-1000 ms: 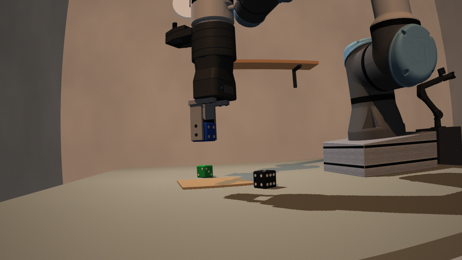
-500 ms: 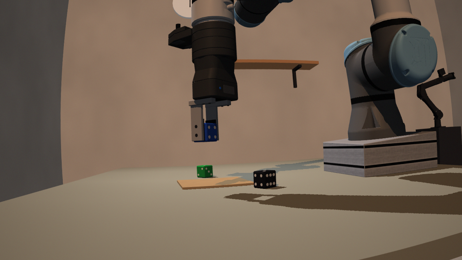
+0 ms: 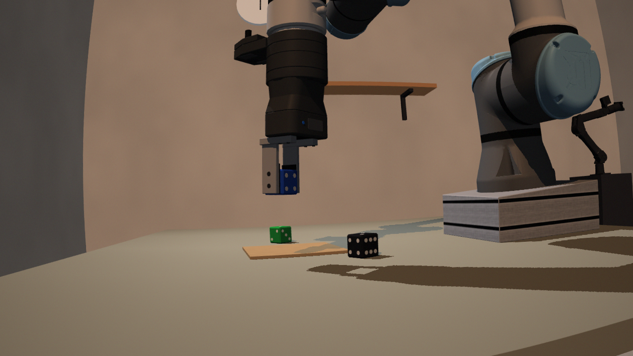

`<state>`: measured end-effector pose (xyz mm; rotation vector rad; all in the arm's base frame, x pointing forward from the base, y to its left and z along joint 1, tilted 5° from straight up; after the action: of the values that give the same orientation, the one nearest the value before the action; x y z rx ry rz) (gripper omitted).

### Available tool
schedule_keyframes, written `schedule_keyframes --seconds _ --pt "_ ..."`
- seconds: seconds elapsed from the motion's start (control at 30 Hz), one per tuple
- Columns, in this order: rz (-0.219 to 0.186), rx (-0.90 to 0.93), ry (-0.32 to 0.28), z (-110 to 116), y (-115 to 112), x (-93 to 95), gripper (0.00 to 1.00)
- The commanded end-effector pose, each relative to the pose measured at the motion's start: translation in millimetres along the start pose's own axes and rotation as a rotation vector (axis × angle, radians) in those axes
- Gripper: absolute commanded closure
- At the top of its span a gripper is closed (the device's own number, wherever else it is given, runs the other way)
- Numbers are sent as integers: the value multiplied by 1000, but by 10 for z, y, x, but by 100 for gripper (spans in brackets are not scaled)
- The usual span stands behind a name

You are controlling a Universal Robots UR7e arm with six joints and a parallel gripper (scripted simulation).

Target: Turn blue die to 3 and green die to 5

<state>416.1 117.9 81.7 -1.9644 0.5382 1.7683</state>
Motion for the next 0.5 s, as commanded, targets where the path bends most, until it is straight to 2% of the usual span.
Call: schedule_keyframes --seconds 0.0,0.2,0.47 --pt "4 0 30 5 -4 -2 43" --pt "24 0 156 34 -9 3 43" --pt "63 0 405 90 -20 20 43"
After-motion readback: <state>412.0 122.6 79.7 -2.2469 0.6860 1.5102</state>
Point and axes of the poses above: the point where the finger pads meet when closed, its own x axis out along the fingers, its own y axis across the jaws, z = x × y, the point moved 2 cm from there along -x, back along the fingers, and after that the axes turned 9 degrees about -x, right-handed, at the moved point
